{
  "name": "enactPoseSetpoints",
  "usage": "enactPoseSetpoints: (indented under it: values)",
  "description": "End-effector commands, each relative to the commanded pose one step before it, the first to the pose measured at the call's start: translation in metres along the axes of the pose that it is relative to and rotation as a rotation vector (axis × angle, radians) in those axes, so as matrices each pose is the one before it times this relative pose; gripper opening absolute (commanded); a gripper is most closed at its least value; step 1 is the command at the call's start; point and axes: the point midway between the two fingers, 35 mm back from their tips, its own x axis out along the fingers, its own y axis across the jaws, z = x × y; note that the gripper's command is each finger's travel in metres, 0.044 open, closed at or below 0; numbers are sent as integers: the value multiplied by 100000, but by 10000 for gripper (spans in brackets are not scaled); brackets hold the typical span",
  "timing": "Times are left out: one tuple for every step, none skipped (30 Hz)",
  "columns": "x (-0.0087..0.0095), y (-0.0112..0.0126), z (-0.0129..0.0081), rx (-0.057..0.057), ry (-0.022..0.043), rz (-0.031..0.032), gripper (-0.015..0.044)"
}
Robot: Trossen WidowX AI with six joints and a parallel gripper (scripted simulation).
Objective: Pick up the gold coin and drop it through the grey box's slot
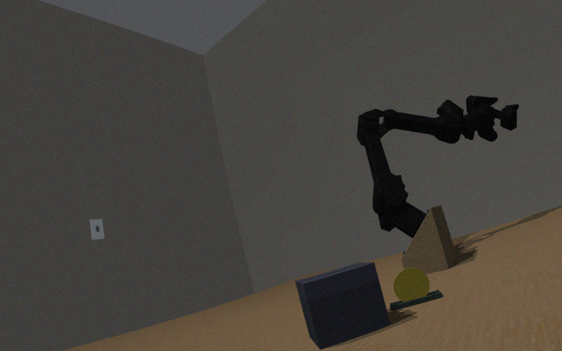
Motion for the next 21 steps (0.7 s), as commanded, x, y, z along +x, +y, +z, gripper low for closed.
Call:
enactPoseSetpoints:
  values:
    - [25,149,-267,1057,412,579,374]
    - [69,440,-802,3181,1266,1714,347]
    - [106,698,-1353,5330,2203,2779,321]
    - [125,773,-1673,6518,2825,3238,295]
    - [128,679,-1707,6570,2979,3082,269]
    - [131,585,-1734,6620,3123,2919,242]
    - [134,489,-1756,6669,3257,2750,216]
    - [137,393,-1773,6716,3379,2576,190]
    - [140,298,-1783,6762,3491,2398,164]
    - [143,202,-1789,6808,3593,2217,161]
    - [163,156,-1840,7059,3862,2162,161]
    - [169,55,-1842,7124,3964,1965,161]
    - [174,-45,-1832,7167,4042,1759,161]
    - [179,-143,-1817,7207,4108,1551,161]
    - [185,-240,-1796,7247,4162,1343,161]
    - [190,-334,-1770,7284,4206,1136,161]
    - [196,-426,-1739,7320,4238,929,161]
    - [202,-515,-1703,7354,4260,723,161]
    - [207,-600,-1662,7386,4272,520,161]
    - [213,-683,-1617,7416,4274,318,161]
    - [227,-792,-1633,7753,4443,120,161]
